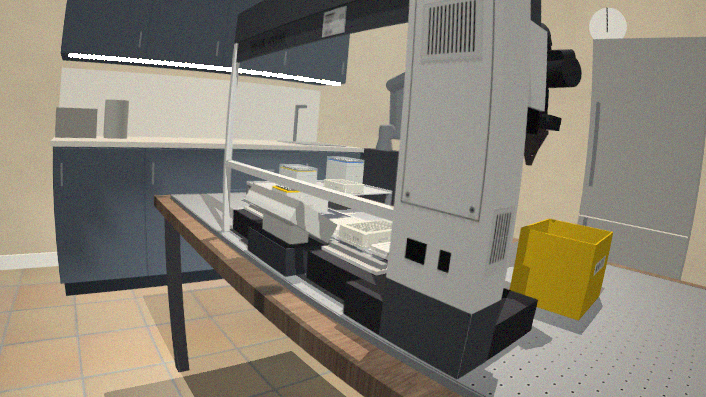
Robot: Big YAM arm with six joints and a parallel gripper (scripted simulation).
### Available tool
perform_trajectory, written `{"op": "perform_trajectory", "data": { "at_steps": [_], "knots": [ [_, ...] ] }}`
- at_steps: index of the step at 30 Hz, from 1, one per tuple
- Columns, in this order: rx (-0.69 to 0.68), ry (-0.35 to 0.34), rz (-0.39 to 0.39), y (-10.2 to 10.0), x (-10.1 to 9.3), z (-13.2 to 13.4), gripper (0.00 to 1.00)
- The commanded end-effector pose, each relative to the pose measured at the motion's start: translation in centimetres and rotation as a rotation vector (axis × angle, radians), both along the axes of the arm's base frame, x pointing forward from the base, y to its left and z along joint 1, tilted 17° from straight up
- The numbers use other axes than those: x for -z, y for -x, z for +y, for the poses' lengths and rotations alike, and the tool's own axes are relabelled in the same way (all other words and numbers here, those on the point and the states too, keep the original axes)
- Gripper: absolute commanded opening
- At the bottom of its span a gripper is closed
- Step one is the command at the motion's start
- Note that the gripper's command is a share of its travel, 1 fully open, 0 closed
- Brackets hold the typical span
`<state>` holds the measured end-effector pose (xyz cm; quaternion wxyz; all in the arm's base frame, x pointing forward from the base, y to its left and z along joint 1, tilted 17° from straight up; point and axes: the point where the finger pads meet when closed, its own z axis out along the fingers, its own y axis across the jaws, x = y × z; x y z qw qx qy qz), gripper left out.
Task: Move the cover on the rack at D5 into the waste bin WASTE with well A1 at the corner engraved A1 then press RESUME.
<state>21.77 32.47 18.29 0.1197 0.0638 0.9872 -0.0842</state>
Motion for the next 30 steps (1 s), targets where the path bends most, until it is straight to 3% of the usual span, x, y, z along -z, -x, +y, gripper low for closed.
{"op": "perform_trajectory", "data": {
  "at_steps": [1, 5, 6, 7, 11, 12, 25, 27, 28, 30],
  "knots": [
    [0.010, -0.071, -0.036, -1.0, -2.7, 1.8, 0.00],
    [0.010, -0.071, -0.036, -1.0, -2.7, 1.8, 0.00],
    [0.018, -0.038, -0.020, 0.9, -1.0, 0.6, 0.00],
    [0.026, -0.039, -0.019, 1.4, -0.8, 0.6, 0.00],
    [0.026, -0.058, -0.029, 2.0, -1.3, 1.2, 0.00],
    [0.026, -0.039, -0.020, 2.8, -0.4, 0.6, 0.00],
    [0.027, -0.034, -0.014, 9.1, 1.3, 0.8, 0.00],
    [0.027, -0.034, -0.014, 9.1, 1.3, 0.8, 0.00],
    [0.026, -0.091, -0.028, 9.1, -0.7, 2.7, 0.00],
    [0.027, -0.049, -0.017, 10.4, 1.1, 1.4, 0.00]
  ]
}}
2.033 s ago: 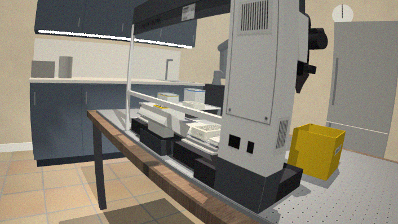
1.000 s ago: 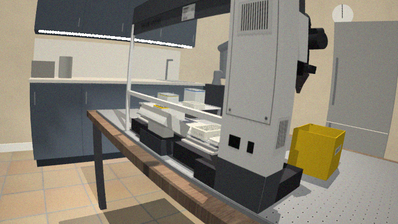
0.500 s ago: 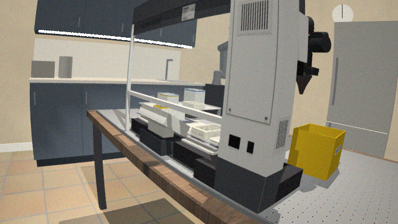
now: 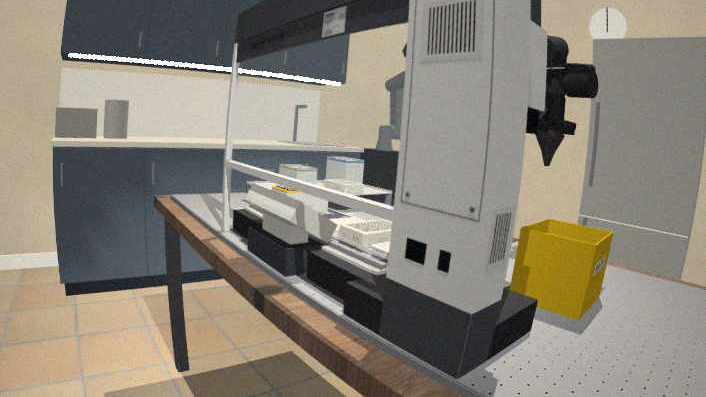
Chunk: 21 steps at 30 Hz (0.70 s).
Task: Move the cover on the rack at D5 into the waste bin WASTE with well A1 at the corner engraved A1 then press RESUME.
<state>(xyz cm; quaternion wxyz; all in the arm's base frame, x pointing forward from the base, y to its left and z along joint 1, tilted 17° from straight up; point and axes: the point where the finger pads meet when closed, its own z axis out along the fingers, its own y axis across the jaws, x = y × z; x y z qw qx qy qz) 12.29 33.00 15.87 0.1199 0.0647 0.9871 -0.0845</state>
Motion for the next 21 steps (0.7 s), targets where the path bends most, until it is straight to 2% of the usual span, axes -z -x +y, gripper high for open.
{"op": "perform_trajectory", "data": {
  "at_steps": [1, 5, 6, 10, 12, 14, 15, 17, 18, 19, 21],
  "knots": [
    [0.025, -0.034, -0.012, 1.6, -0.7, 0.3, 0.00],
    [0.025, -0.018, -0.009, 3.5, 0.4, 0.5, 0.00],
    [0.025, -0.041, -0.011, 3.9, -0.3, 1.5, 0.00],
    [0.025, -0.008, -0.008, 5.9, 1.4, 0.7, 0.00],
    [0.025, -0.050, -0.013, 5.8, 0.1, 2.2, 0.00],
    [0.025, -0.050, -0.013, 5.8, 0.1, 2.2, 0.00],
    [0.051, -0.084, -0.017, 4.8, -1.1, 2.1, 0.00],
    [0.051, -0.084, -0.017, 4.8, -1.1, 2.1, 0.00],
    [0.051, -0.080, -0.017, 4.8, -1.0, 2.1, 0.00],
    [0.051, -0.049, -0.015, 4.9, 0.6, 1.2, 0.00],
    [0.020, -0.026, -0.012, 5.6, 1.7, 0.8, 0.00]
  ]
}}
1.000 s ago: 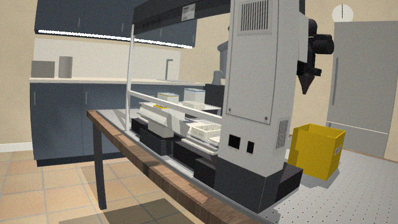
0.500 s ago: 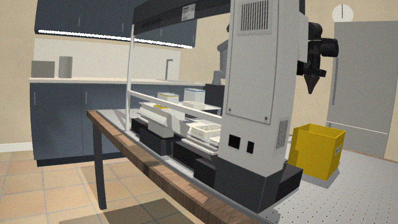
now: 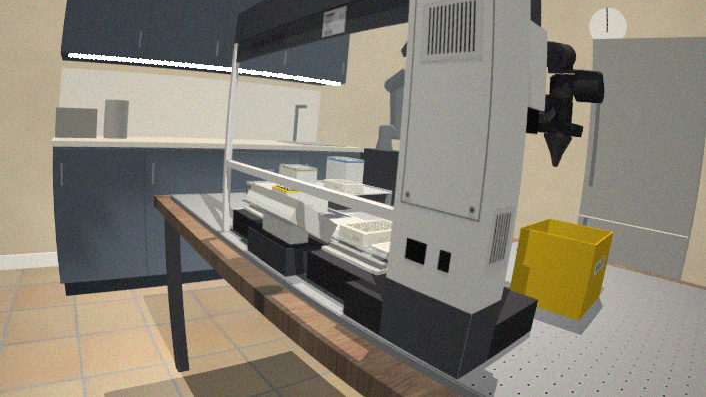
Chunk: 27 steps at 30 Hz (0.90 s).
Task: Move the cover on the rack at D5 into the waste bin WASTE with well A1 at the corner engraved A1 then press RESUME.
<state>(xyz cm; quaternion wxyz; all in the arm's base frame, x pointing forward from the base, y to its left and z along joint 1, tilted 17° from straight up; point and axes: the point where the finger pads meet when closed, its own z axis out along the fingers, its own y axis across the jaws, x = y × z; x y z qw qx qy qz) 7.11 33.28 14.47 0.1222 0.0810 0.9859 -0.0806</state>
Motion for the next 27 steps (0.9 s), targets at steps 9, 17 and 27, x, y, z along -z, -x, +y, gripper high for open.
{"op": "perform_trajectory", "data": {
  "at_steps": [9, 17, 27],
  "knots": [
    [-0.005, -0.018, -0.004, -0.5, 1.3, 0.2, 0.00],
    [-0.001, -0.002, -0.002, -0.9, 2.9, -0.1, 0.00],
    [-0.001, -0.007, -0.003, -1.3, 4.1, -0.2, 0.00]
  ]
}}
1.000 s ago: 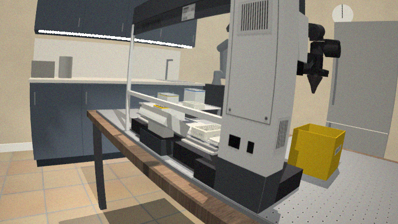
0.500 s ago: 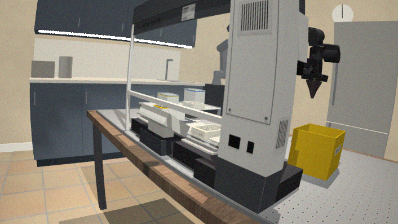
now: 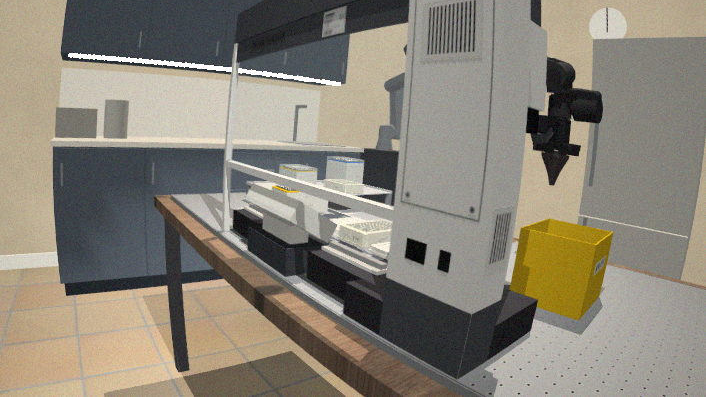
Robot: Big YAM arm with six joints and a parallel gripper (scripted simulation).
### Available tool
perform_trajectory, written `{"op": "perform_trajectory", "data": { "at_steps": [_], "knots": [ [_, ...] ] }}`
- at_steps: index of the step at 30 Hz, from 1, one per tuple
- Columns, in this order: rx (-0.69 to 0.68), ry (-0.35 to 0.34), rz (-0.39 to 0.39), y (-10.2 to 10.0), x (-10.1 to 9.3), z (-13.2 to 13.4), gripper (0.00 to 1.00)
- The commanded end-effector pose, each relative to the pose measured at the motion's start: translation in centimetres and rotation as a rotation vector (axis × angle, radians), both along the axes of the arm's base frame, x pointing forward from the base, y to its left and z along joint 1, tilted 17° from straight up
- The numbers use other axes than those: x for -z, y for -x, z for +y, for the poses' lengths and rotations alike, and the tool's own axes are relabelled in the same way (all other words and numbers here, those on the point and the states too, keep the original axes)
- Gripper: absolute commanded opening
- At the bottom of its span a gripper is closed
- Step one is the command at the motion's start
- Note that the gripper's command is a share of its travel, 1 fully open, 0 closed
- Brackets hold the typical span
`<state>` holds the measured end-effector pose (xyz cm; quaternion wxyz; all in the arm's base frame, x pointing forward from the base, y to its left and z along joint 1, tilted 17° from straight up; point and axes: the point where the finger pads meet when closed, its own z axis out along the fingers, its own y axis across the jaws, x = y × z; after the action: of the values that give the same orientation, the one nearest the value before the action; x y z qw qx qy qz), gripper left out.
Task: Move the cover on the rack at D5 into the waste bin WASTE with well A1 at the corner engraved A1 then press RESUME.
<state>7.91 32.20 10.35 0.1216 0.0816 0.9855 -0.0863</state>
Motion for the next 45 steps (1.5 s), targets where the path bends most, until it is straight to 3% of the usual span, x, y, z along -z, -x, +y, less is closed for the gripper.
{"op": "perform_trajectory", "data": {
  "at_steps": [1, 4, 17, 18, 21, 27, 31, 34, 35, 37, 45],
  "knots": [
    [-0.020, -0.084, -0.012, 0.0, -2.0, 3.2, 0.00],
    [-0.011, -0.013, -0.004, -0.4, 0.7, 0.7, 0.00],
    [-0.004, -0.017, -0.005, -1.0, 2.4, 0.4, 0.00],
    [-0.019, -0.080, -0.013, -0.7, 0.6, 2.8, 0.00],
    [-0.011, -0.013, -0.004, -0.9, 3.1, 0.2, 0.00],
    [-0.013, -0.030, -0.006, -1.2, 3.6, 0.8, 0.00],
    [-0.004, -0.018, -0.005, -1.6, 4.5, -0.2, 0.00],
    [-0.004, -0.025, -0.006, -1.7, 4.5, 0.3, 0.00],
    [-0.020, -0.057, -0.011, -1.1, 3.8, 1.5, 0.00],
    [-0.018, -0.013, -0.003, -1.3, 5.4, -0.2, 0.00],
    [-0.014, -0.014, -0.003, -1.7, 6.6, -0.5, 0.00]
  ]
}}
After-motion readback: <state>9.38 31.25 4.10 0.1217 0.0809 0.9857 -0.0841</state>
